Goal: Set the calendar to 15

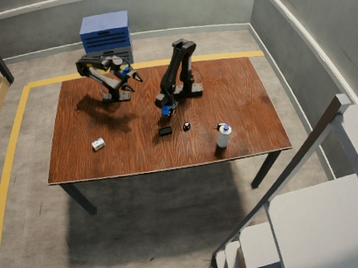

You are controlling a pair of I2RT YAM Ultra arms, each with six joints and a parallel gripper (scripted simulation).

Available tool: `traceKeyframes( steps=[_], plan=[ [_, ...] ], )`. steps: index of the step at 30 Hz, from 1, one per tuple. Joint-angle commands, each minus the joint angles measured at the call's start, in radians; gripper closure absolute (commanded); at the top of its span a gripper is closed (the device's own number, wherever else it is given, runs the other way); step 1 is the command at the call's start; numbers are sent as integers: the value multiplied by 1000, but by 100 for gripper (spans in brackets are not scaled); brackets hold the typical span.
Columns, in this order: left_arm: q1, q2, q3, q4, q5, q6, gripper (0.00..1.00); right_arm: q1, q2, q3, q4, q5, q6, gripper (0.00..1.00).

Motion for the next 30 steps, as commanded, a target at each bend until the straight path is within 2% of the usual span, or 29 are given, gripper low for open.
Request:
traceKeyframes(
  steps=[1,10,12,14,15,16,18,19,27,30],
  plan=[
    [3,-3,-1,5,-13,2,61,-4,-17,18,-18,-7,-2,0],
    [-1,-2,0,5,-13,-3,74,-4,-17,18,-18,-7,-2,0],
    [-1,-2,0,5,-13,-3,74,-4,-17,18,-18,-7,-2,0],
    [-12,8,2,17,-21,-14,97,-4,-17,18,-18,-7,-2,0],
    [-12,8,2,17,-22,-14,100,-4,-17,18,-18,-7,-2,0],
    [-12,9,2,17,-22,-14,100,-4,-17,18,-18,-7,-2,0],
    [-12,-4,5,-14,-22,-12,77,-4,-17,18,-18,-7,-2,0],
    [-12,-19,21,-25,-22,-12,74,-4,-17,18,-18,-7,-2,0],
    [-13,-123,132,-235,-21,-13,74,-4,-17,18,-18,-7,-2,0],
    [-13,-131,155,-267,-21,-12,74,-4,-17,18,-18,-7,-2,0]
  ],
)
